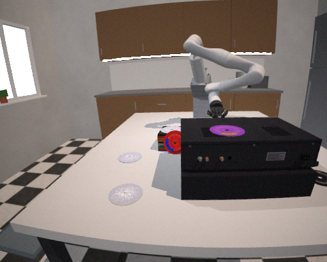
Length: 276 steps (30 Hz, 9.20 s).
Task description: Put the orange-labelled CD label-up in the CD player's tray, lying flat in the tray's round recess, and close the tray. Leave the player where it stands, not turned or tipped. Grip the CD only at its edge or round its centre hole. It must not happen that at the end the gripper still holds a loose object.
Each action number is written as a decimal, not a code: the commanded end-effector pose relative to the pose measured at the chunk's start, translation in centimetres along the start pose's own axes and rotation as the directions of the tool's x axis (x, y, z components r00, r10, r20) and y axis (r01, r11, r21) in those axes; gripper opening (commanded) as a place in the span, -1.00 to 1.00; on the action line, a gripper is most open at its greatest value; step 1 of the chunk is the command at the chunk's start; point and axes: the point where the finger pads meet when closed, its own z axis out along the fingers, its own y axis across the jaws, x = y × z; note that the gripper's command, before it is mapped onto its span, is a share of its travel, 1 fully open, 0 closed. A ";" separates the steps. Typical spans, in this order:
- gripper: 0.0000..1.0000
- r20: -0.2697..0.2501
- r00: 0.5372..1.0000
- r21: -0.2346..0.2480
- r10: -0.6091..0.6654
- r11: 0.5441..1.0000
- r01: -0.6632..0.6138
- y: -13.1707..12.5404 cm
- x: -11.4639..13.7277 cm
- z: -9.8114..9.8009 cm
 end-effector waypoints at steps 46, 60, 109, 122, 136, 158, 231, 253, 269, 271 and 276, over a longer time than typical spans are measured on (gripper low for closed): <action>-0.80 0.001 1.000 0.000 0.000 1.000 0.000 0.0 -1.4 2.9; -0.80 0.001 1.000 0.000 0.000 1.000 0.000 0.0 -3.1 6.4; -0.80 0.001 1.000 0.000 0.000 1.000 0.000 0.0 -6.9 14.6; -0.80 0.001 1.000 0.000 0.000 1.000 0.000 0.0 -6.9 14.6; -0.80 0.001 1.000 0.000 0.000 1.000 0.000 0.0 -6.9 14.6; -0.80 0.001 1.000 0.000 0.000 1.000 0.000 0.0 -7.0 14.7; -0.80 0.001 1.000 0.000 0.000 1.000 0.000 0.0 -7.5 15.6; -0.80 0.001 1.000 0.000 0.000 1.000 0.000 0.0 -7.0 12.6; -0.80 0.001 1.000 0.000 0.000 1.000 0.000 0.0 -14.7 9.0; -0.80 0.001 1.000 0.000 0.000 1.000 0.000 0.0 -15.0 8.9; -0.80 0.001 1.000 0.000 0.000 1.000 0.000 0.0 -15.3 8.7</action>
